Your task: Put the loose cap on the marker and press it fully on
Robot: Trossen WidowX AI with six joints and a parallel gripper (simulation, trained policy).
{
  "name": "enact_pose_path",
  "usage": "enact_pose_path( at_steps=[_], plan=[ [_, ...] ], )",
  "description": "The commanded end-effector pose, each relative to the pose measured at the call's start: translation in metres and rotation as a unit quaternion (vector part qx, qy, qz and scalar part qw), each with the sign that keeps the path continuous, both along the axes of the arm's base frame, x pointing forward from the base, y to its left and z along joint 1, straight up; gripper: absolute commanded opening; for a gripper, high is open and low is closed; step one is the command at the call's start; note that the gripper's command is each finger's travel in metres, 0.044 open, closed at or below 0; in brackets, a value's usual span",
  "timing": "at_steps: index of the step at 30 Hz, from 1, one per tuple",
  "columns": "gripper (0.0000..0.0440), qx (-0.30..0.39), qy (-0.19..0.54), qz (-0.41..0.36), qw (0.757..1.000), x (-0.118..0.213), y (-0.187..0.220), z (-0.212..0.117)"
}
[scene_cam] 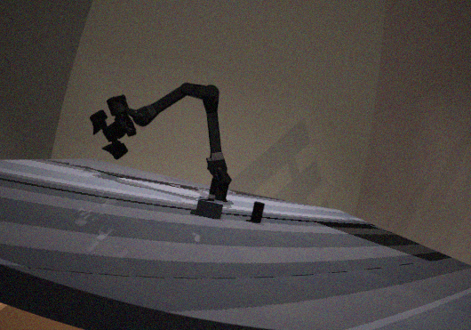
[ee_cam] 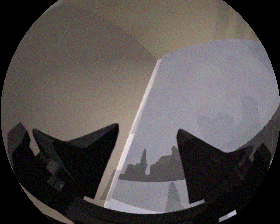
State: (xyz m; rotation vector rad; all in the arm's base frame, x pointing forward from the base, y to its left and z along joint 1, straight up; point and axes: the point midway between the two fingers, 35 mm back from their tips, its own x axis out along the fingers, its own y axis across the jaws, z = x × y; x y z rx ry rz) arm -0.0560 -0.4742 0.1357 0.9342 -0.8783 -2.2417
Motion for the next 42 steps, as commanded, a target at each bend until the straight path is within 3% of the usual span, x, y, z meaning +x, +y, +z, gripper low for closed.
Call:
enact_pose_path(
  at_steps=[1, 42],
  plan=[
    [0.03, -0.006, -0.013, 0.012, 1.0, 0.014, -0.002, 0.002],
    [0.0308, -0.021, -0.185, 0.149, 0.971, 0.205, 0.013, 0.016]
  ],
)
